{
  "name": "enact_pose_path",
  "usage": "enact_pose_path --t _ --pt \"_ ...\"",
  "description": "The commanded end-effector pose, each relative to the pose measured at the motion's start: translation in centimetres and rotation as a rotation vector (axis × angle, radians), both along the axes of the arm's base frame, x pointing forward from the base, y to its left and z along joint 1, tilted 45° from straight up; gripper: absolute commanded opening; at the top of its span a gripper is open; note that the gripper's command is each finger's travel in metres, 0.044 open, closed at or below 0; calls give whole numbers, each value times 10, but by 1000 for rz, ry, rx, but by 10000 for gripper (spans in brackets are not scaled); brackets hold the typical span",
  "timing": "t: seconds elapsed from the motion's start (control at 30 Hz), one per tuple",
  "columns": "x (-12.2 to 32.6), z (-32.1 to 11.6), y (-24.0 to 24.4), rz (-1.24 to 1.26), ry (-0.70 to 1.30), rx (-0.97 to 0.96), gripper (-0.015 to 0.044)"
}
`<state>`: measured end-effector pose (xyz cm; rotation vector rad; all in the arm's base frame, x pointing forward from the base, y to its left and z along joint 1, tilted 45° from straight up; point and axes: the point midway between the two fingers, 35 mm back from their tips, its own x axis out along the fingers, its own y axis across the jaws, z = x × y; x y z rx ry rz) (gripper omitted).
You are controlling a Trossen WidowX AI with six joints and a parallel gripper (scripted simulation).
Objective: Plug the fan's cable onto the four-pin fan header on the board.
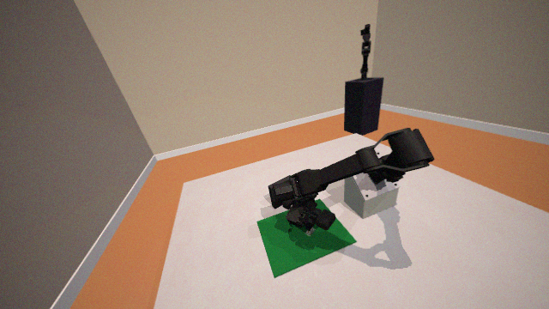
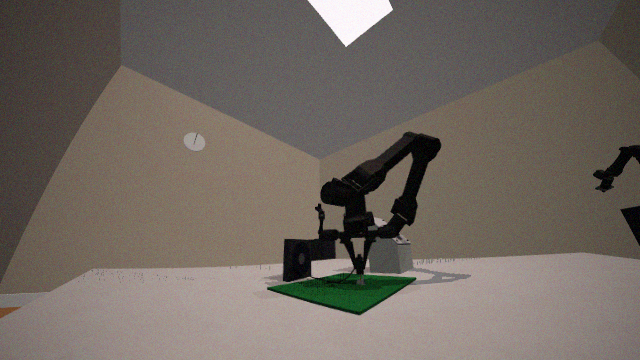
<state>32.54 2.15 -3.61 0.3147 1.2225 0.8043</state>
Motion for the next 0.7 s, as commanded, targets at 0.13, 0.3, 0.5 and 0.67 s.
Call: enact_pose_path --t 0.13,0.3,0.5,0.67 --pt "0 -1 2 -2 1 4 0" --pt "0 -2 2 -2 1 4 0" --pt "1 -4 5 -2 0 4 0" --pt "1 -7 7 -2 0 4 0"
